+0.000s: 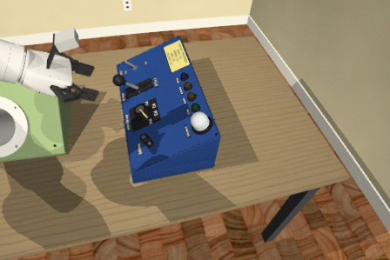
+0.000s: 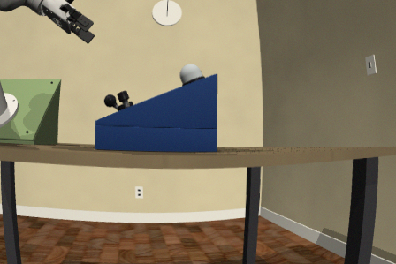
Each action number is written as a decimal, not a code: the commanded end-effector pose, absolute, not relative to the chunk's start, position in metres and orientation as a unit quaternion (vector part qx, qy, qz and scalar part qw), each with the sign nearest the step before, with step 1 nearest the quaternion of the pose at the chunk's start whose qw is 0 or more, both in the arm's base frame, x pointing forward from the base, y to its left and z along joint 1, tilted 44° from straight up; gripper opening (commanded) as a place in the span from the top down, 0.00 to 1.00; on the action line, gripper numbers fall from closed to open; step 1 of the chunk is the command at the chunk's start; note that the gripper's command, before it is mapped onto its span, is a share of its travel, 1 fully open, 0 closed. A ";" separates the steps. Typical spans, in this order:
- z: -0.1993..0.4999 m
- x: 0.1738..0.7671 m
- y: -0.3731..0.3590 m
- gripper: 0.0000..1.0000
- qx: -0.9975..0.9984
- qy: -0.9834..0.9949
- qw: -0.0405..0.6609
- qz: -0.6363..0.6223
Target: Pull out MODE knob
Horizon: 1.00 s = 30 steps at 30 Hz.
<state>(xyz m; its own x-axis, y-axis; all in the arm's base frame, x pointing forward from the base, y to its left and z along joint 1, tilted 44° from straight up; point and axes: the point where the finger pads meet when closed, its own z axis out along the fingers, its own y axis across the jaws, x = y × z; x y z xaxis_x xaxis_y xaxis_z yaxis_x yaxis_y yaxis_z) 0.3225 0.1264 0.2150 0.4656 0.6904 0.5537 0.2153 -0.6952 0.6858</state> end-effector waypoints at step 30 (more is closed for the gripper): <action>0.210 0.393 0.050 0.00 0.903 0.150 0.352 0.194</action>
